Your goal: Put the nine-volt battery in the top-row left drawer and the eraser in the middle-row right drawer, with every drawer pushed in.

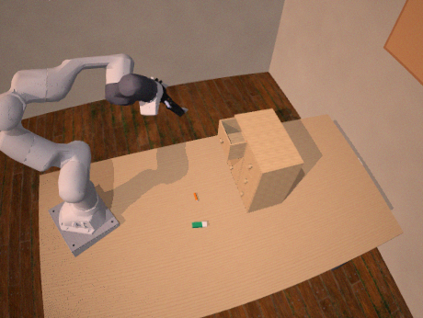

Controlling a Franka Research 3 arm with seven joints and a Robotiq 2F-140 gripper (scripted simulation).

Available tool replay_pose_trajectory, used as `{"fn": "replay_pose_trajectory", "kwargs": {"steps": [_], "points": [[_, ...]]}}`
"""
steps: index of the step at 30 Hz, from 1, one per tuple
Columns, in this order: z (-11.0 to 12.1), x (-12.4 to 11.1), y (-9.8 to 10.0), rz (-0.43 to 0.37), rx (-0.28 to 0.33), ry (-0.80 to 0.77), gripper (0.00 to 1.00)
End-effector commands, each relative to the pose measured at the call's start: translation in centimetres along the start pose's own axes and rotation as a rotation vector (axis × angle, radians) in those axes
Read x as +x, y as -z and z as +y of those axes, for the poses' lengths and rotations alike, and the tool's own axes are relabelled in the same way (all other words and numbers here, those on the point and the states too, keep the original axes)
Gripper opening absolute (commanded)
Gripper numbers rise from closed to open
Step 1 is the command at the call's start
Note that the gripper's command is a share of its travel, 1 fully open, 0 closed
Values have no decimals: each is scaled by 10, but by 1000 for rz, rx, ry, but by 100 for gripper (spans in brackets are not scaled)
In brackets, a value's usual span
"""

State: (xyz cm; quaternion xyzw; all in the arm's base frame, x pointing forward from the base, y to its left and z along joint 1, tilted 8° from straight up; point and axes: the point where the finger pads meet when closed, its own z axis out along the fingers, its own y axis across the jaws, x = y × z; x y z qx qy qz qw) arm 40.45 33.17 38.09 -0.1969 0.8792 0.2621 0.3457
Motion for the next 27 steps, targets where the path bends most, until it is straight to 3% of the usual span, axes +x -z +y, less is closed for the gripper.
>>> {"fn": "replay_pose_trajectory", "kwargs": {"steps": [1,4,5,9,10,27], "points": [[-15,-16,3,-96,42,108,100],[-15,-16,3,-96,42,108,100],[-22,-18,1,-156,58,112,100],[-22,-18,1,-156,58,112,100],[-31,-18,1,-203,77,113,100],[-49,-17,4,-283,124,111,100]]}}
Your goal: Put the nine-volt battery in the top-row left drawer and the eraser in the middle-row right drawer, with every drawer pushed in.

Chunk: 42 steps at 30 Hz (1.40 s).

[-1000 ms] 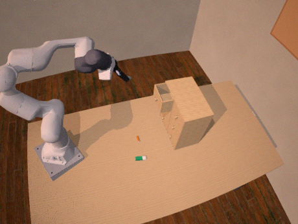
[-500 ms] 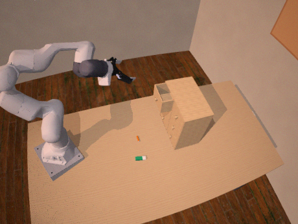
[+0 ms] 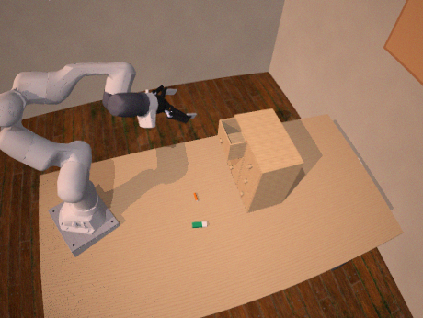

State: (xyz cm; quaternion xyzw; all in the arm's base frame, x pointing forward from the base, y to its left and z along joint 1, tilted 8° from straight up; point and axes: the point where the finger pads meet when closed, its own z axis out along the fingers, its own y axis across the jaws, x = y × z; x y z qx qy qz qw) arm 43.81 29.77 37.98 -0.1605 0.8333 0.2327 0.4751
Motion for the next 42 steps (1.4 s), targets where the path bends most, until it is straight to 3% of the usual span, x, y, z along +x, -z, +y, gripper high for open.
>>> {"fn": "replay_pose_trajectory", "kwargs": {"steps": [1,4,5,12,13,20,21,28,29,32,33,36,37,39,42], "points": [[-5,0,1,-18,11,69,100],[-5,0,1,-18,11,69,100],[-16,1,3,-54,40,68,100],[-16,1,3,-54,40,68,100],[-29,4,7,-91,74,66,100],[-29,4,7,-91,74,66,100],[-44,8,12,-126,114,63,100],[-44,8,12,-126,114,63,100],[-60,12,18,-158,154,60,100],[-60,12,18,-158,154,60,100],[-75,17,25,-186,196,56,100],[-75,17,25,-186,196,56,100],[-90,22,32,-210,238,52,100],[-90,22,32,-210,238,52,100],[-119,34,48,-250,319,43,100]]}}
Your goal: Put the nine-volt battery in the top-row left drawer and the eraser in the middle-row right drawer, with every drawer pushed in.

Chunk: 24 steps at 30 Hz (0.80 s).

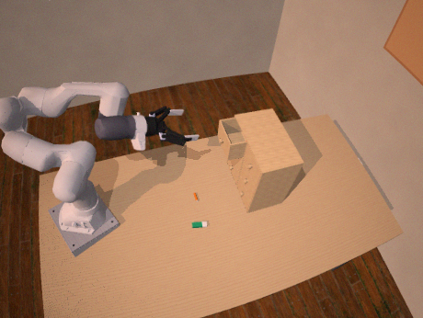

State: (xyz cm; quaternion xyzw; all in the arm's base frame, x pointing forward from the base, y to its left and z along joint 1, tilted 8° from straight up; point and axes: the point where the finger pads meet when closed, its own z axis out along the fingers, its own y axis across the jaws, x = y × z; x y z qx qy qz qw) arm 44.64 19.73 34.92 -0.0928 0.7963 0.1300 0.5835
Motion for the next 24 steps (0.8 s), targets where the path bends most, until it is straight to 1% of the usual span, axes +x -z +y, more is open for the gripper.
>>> {"fn": "replay_pose_trajectory", "kwargs": {"steps": [1,3,5,7,11,12,24], "points": [[-39,10,13,-46,101,-3,100],[-39,10,13,-46,101,-3,100],[-59,18,22,-64,155,-7,100],[-71,22,27,-72,186,-9,100],[-76,24,30,-77,201,-10,100],[-76,24,30,-77,201,-10,0],[-76,24,30,-77,201,-10,0]]}}
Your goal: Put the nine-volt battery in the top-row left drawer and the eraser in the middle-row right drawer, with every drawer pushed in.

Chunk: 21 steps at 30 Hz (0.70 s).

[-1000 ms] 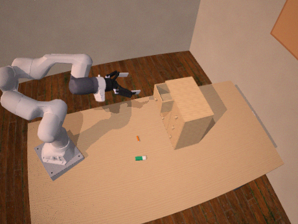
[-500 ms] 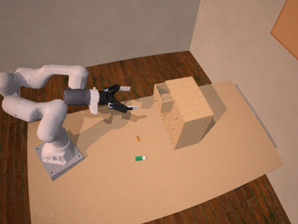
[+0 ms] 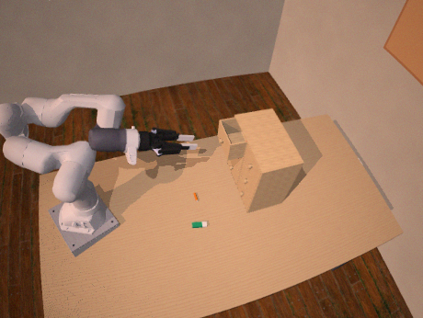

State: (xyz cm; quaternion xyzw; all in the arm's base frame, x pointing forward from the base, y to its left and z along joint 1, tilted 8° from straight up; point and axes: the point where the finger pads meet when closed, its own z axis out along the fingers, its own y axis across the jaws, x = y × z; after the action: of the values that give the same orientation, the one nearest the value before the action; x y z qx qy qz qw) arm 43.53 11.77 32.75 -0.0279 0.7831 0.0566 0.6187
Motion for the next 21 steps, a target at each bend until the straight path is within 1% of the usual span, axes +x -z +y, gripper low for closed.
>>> {"fn": "replay_pose_trajectory", "kwargs": {"steps": [1,14,21], "points": [[-2,0,1,-1,5,-4,0],[-2,0,-1,-1,5,-4,0],[-2,-1,-12,-1,5,-4,0]]}}
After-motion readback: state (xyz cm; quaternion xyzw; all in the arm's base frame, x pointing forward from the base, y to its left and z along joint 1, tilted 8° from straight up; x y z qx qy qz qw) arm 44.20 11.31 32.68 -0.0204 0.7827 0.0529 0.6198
